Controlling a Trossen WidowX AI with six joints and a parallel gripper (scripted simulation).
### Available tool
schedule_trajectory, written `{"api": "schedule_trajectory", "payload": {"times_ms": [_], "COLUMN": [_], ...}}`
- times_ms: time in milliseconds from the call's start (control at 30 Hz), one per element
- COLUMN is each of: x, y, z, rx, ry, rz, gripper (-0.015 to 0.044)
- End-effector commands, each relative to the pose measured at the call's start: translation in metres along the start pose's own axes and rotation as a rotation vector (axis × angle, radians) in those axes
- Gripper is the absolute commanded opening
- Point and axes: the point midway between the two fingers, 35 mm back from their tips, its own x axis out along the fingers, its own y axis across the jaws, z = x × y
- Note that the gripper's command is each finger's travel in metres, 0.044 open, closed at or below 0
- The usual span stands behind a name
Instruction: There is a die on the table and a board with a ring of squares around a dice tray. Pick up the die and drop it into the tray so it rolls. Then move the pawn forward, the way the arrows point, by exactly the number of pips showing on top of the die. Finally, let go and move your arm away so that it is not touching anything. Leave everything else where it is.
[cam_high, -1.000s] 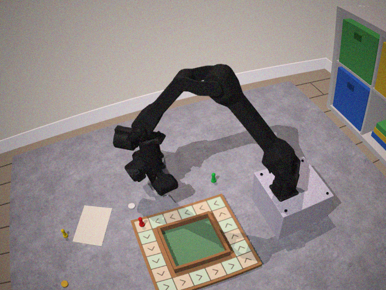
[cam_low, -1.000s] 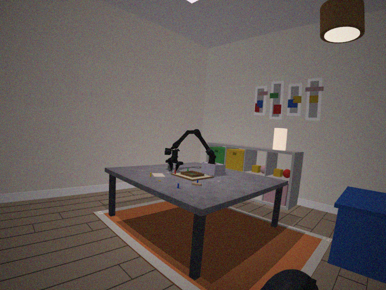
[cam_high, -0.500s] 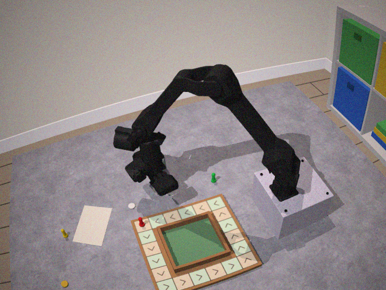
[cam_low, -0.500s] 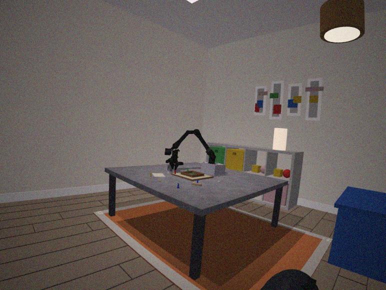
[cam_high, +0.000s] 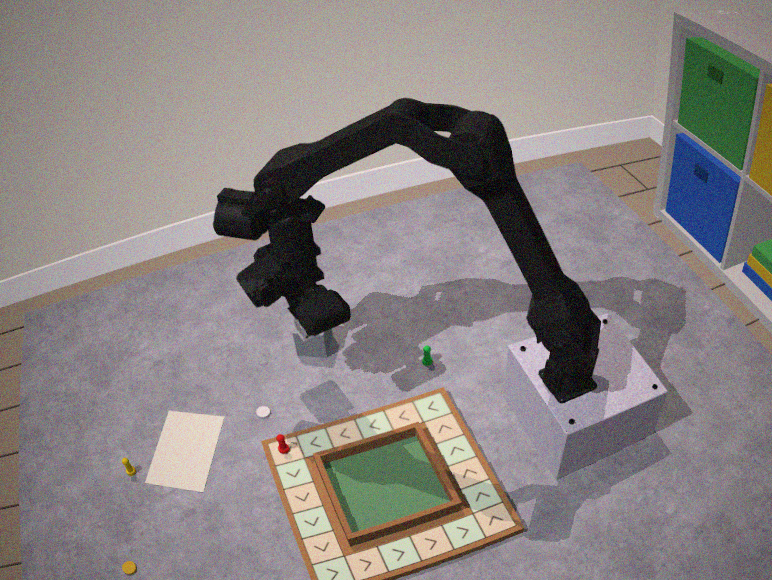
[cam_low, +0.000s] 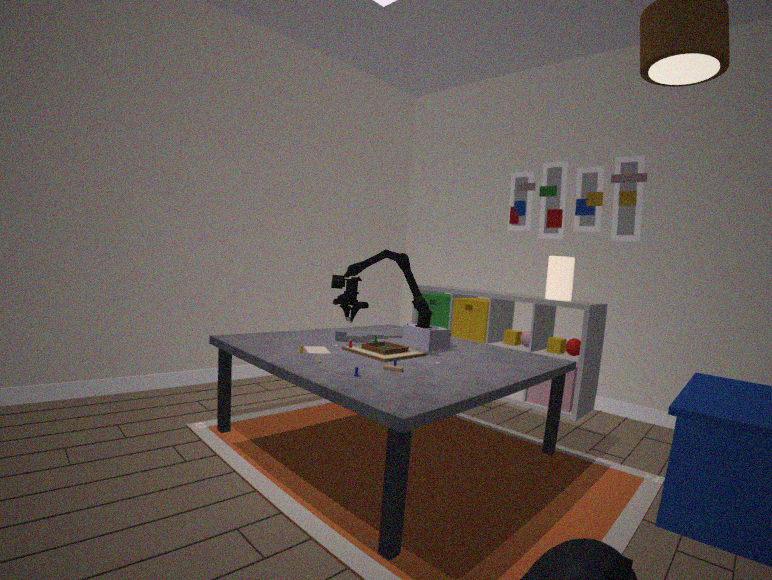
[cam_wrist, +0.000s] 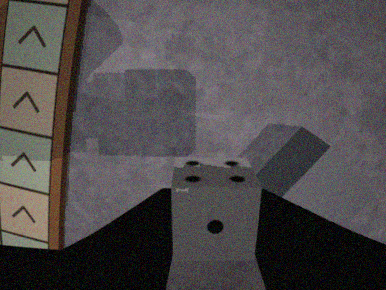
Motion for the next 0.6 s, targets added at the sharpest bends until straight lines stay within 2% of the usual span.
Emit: {"api": "schedule_trajectory", "payload": {"times_ms": [0,133,567], "x": [-0.014,-0.013,-0.001], "y": [0.002,0.011,0.095], "z": [-0.002,0.003,0.033], "rx": [0.006,0.014,0.08], "ry": [0.003,0.003,-0.001], "rz": [0.001,0.001,0.006], "gripper": [0.0,0.0,0.0]}}
